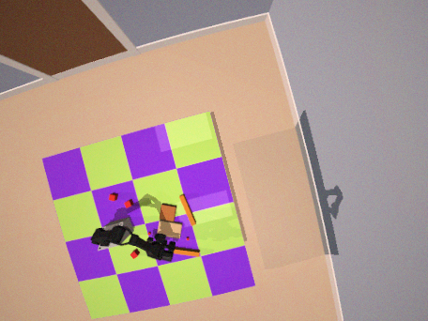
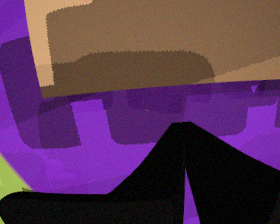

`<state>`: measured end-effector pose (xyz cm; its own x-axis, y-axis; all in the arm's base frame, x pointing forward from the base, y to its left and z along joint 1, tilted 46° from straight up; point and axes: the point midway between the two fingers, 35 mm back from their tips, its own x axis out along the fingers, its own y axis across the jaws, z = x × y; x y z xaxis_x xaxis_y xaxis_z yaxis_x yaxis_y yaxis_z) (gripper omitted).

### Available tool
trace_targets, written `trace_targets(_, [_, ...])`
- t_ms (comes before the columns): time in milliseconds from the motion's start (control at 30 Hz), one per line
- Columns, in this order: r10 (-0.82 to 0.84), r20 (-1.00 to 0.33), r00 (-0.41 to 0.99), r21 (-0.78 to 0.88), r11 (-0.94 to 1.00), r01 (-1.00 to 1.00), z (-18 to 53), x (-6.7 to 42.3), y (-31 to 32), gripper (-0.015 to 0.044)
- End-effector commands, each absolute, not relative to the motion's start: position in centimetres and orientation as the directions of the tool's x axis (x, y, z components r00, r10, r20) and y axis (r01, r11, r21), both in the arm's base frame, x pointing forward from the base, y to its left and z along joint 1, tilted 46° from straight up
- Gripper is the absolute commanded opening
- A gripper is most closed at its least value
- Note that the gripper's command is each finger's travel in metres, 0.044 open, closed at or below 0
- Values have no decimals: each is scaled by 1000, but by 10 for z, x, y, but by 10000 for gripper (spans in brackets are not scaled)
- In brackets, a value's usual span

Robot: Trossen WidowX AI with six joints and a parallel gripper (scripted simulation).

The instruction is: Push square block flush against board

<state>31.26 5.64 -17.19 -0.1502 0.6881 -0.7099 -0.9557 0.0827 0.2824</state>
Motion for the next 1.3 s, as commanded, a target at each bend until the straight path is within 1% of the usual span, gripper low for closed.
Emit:
trace_targets(0, [693,-706,-149,291,91,-952,-179,307,62,0])
trace_targets(1000, [692,-706,-149,291,92,-952,-152,321,93,0])
trace_targets(1267, [691,-707,-149,290,92,-952,-158,320,86,0])
